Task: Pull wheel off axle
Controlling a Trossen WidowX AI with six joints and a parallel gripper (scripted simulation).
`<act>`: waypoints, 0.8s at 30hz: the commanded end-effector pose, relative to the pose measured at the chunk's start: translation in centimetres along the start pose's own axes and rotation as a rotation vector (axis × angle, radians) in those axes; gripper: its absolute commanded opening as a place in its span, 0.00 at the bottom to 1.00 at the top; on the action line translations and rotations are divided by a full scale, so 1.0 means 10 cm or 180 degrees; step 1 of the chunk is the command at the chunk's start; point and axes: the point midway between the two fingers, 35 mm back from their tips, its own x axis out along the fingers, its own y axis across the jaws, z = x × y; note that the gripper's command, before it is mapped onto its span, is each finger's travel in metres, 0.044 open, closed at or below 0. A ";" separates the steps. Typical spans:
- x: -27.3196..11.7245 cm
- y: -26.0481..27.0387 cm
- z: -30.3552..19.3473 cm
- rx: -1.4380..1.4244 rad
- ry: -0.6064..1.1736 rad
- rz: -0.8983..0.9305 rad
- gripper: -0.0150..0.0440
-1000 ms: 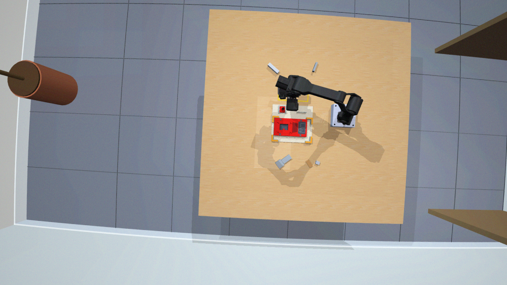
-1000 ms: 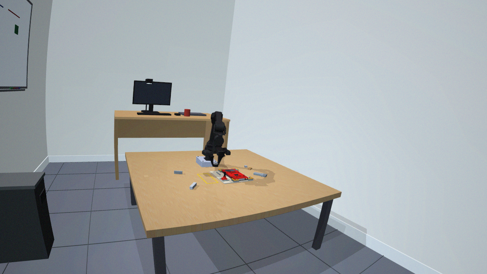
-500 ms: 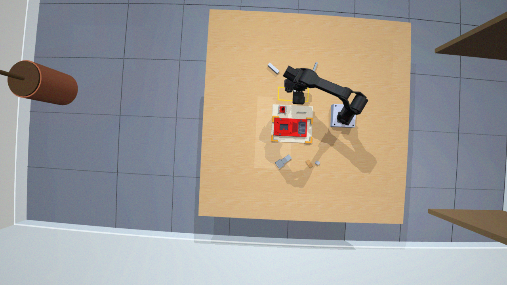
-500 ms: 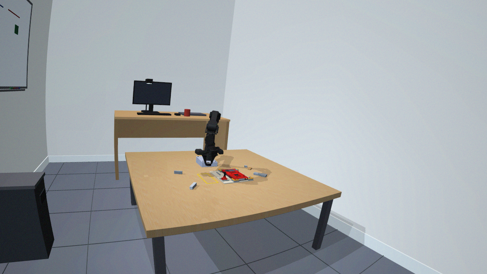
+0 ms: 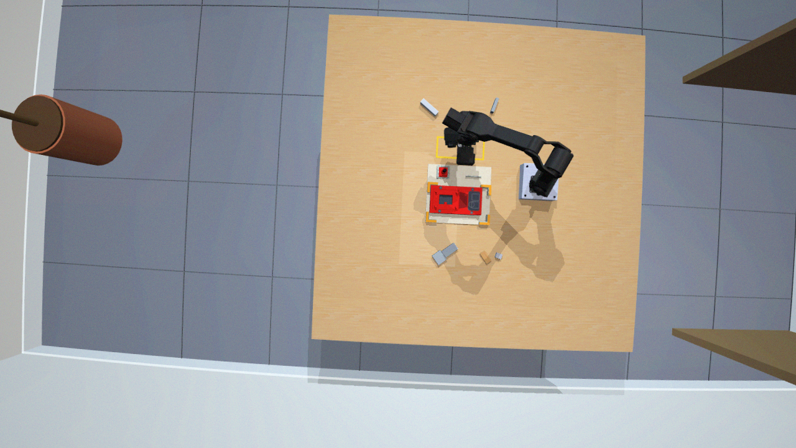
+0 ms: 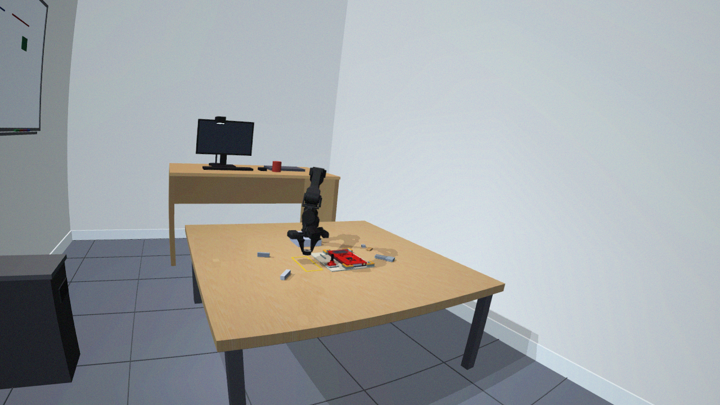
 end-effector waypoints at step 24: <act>0.49 0.03 -0.05 -0.0018 0.0035 0.0021 0.65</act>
